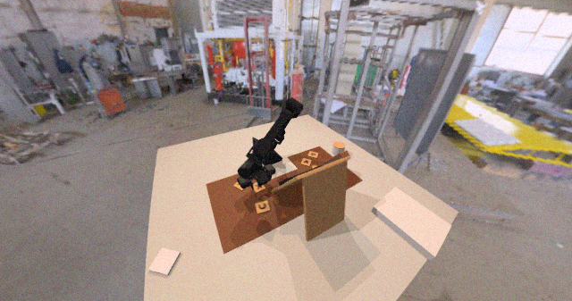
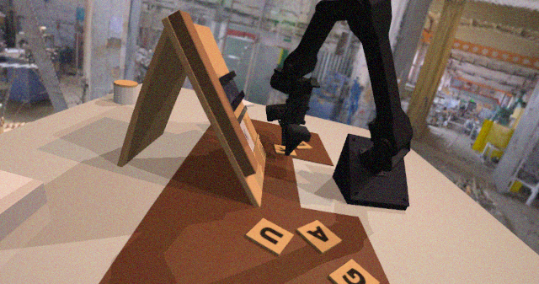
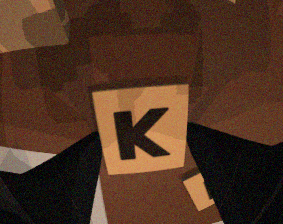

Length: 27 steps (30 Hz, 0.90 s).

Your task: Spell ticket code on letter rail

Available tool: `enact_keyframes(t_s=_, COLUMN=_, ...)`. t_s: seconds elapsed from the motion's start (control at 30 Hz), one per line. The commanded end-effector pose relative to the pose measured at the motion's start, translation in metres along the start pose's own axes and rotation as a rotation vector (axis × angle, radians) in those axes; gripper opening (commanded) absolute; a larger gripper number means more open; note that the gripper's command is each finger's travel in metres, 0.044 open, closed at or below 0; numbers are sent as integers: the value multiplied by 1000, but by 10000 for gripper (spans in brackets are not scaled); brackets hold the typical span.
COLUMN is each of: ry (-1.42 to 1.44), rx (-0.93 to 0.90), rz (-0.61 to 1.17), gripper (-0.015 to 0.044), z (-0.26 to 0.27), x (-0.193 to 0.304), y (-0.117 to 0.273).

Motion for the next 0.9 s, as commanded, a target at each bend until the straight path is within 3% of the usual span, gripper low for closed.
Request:
enact_keyframes(t_s=0.0, ry=-4, rx=-1, rz=-3, gripper=109, z=0, x=0, y=3)
enact_keyframes(t_s=0.13, ry=-4, rx=-1, rz=-3, gripper=4, z=0, x=0, y=5)
enact_keyframes(t_s=0.87, ry=-4, rx=0, rz=-3, gripper=0, z=2, x=-1, y=17)
Point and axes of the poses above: the point midway between the two fingers, 35 mm back from their tips, its own y axis back along the fingers, its own z axis across the jaws, x = y × z, the point moved 7 cm from there along y, back along the fingers
